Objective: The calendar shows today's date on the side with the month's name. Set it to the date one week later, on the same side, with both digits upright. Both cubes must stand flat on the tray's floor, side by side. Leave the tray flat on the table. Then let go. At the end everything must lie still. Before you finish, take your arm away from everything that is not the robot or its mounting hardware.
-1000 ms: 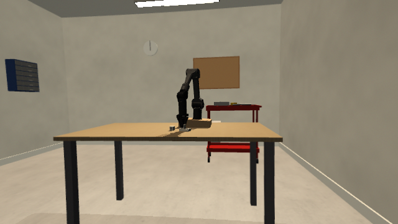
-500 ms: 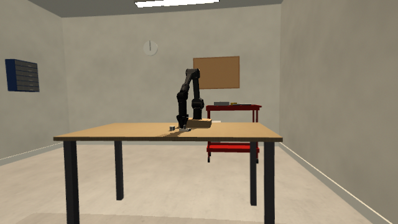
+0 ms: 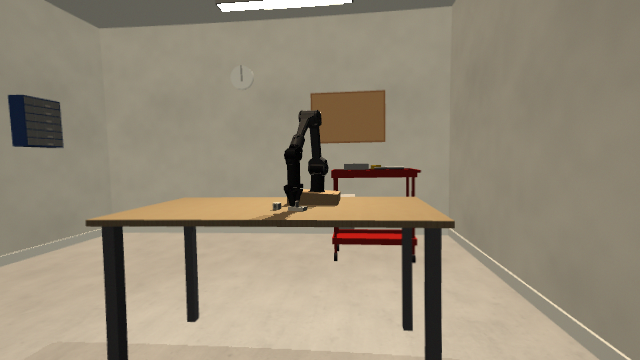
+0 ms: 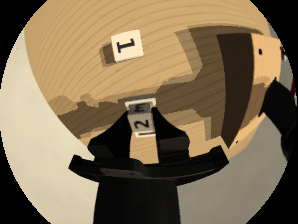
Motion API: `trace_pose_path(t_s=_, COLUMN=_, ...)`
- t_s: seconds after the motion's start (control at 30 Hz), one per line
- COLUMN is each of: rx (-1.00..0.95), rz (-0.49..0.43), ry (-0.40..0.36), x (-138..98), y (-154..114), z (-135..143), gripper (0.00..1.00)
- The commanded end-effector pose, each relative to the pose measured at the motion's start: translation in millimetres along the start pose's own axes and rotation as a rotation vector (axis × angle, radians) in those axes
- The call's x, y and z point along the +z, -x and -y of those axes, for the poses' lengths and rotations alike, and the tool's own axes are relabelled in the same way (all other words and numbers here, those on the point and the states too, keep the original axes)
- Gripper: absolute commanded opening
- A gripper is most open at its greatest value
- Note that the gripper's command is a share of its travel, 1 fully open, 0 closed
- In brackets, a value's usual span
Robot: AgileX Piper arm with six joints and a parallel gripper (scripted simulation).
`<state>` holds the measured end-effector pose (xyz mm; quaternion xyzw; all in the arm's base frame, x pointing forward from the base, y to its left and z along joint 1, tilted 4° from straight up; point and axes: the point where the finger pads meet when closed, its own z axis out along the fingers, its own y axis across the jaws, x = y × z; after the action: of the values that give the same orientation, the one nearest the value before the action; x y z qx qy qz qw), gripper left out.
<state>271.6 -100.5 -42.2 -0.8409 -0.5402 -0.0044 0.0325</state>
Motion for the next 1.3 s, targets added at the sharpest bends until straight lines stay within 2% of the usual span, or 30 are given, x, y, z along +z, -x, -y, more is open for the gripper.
trace_pose_path(t_s=0.0, rx=-0.001, rz=0.0, ry=-0.003, x=1.1, y=-0.2, z=0.7, gripper=0.33)
trace_pose_path(t_s=0.53, rx=-0.001, rz=0.0, ry=-0.003, x=1.1, y=-0.2, z=0.7, gripper=0.33)
trace_pose_path(t_s=0.57, rx=-0.001, rz=0.0, ry=-0.003, x=1.1, y=-0.2, z=0.7, gripper=0.38)
trace_pose_path(t_s=0.7, rx=-0.001, rz=0.0, ry=-0.003, x=1.1, y=-0.2, z=0.7, gripper=0.38)
trace_pose_path(t_s=0.73, rx=-0.001, rz=0.0, ry=-0.003, x=1.1, y=-0.2, z=0.7, gripper=0.43)
trace_pose_path(t_s=0.8, rx=-0.001, rz=0.0, ry=-0.003, x=1.1, y=-0.2, z=0.7, gripper=0.43)
trace_pose_path(t_s=0.83, rx=-0.001, rz=0.0, ry=-0.003, x=1.1, y=-0.2, z=0.7, gripper=0.48)
trace_pose_path(t_s=0.9, rx=-0.001, rz=0.0, ry=-0.003, x=1.1, y=-0.2, z=0.7, gripper=0.48)
trace_pose_path(t_s=0.93, rx=-0.001, rz=0.0, ry=-0.003, x=1.1, y=-0.2, z=0.7, gripper=0.54)
trace_pose_path(t_s=1.0, rx=-0.001, rz=0.0, ry=-0.003, x=1.1, y=-0.2, z=0.7, gripper=0.54)
trace_pose_path(t_s=1.03, rx=-0.001, rz=0.0, ry=-0.003, x=1.1, y=-0.2, z=0.7, gripper=0.59)
trace_pose_path(t_s=1.27, rx=-0.001, rz=0.0, ry=-0.003, x=1.1, y=-0.2, z=0.7, gripper=0.59)
